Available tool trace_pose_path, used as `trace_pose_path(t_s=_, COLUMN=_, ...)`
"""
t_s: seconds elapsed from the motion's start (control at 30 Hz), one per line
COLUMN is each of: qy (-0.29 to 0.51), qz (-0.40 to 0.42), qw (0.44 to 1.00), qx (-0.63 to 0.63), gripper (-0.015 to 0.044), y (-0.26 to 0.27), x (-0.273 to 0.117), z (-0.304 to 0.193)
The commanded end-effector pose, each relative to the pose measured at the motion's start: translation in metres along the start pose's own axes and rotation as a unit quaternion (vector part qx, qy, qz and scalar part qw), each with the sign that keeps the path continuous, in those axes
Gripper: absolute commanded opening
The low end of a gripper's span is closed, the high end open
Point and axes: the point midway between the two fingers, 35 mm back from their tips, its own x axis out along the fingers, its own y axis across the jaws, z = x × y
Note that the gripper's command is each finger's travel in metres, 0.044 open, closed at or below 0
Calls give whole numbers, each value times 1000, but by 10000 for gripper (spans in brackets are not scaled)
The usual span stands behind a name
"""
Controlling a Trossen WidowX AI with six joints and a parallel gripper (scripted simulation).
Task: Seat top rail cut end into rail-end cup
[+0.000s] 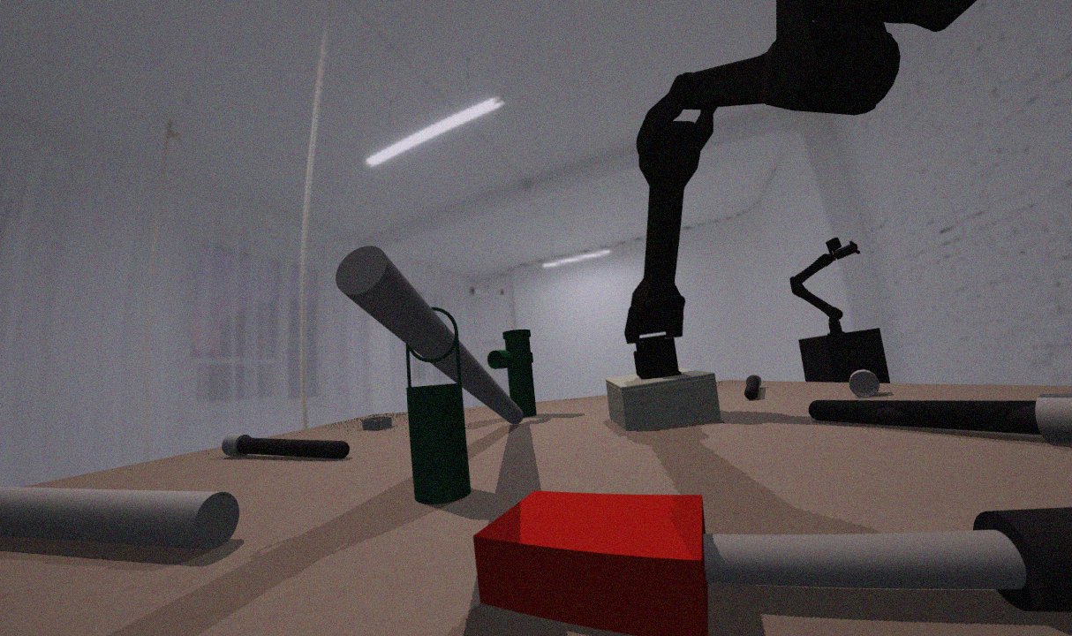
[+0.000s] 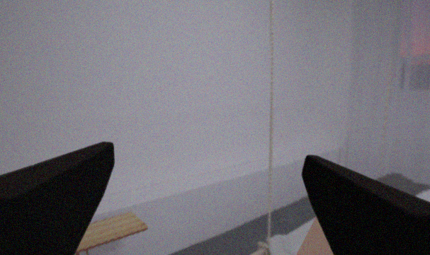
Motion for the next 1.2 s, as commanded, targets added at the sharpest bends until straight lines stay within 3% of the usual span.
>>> trace_pose_path(t_s=0.0, qy=0, qz=-1, qw=1000, qx=-3, gripper=426, y=-2, x=2, z=0)
trace_pose_path(t_s=0.33, qy=47, qz=-40, qw=989, qx=-137, gripper=440, y=-133, x=106, z=12)
trace_pose_path(t_s=0.6, qy=143, qz=-74, qw=965, qx=-208, gripper=440, y=-274, x=135, z=19)
trace_pose_path(t_s=0.87, qy=273, qz=-133, qw=927, qx=-221, gripper=440, y=-417, x=99, z=23)
trace_pose_path(t_s=1.17, qy=419, qz=-213, qw=870, qx=-149, gripper=440, y=-532, x=-10, z=28)
